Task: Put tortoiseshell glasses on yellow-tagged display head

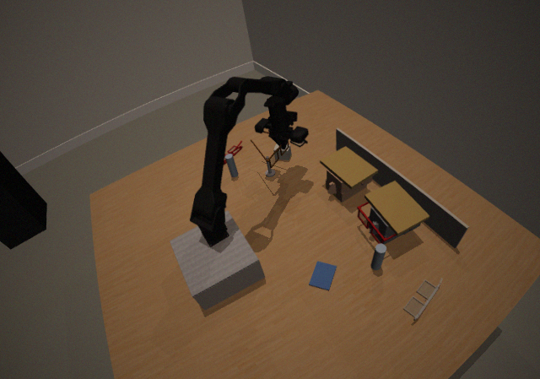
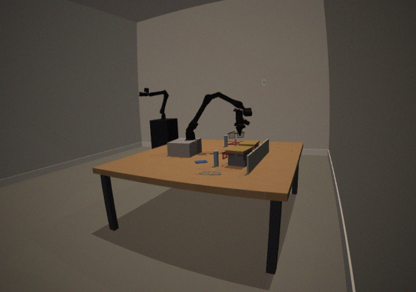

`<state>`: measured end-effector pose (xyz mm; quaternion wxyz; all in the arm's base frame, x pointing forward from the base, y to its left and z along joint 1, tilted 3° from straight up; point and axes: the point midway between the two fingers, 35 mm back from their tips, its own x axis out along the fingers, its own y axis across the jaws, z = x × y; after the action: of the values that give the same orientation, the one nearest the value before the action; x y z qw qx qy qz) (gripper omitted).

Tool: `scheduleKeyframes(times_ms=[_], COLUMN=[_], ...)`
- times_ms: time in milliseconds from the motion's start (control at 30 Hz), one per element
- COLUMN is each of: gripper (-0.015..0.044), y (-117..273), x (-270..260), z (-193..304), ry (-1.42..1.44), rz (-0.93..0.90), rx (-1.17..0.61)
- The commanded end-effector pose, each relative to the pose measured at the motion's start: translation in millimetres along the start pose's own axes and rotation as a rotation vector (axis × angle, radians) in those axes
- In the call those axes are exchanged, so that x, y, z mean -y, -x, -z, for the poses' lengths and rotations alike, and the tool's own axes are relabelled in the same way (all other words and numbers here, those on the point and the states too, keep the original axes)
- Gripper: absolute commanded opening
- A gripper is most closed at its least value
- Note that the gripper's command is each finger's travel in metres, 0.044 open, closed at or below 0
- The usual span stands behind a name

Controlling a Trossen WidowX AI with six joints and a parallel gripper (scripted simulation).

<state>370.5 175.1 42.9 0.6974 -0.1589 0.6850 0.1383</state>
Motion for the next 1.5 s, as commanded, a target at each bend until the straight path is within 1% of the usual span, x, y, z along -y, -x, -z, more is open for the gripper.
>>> scheduleKeyframes(times_ms=[0, 300, 400, 633, 1467], gripper=[0.0000, 0.0000, 0.0000, 0.0000, 0.0000], y=[-2, -6, -19, -62, -63], x=[-4, -7, -7, -7, -1], z=[-11, -21, -21, -20, -30], ry=[-0.004, -0.004, -0.004, -0.004, -0.004], rz=[-0.002, -0.002, -0.002, -0.002, -0.001], rx=[-0.006, -0.005, -0.005, -0.006, -0.005])
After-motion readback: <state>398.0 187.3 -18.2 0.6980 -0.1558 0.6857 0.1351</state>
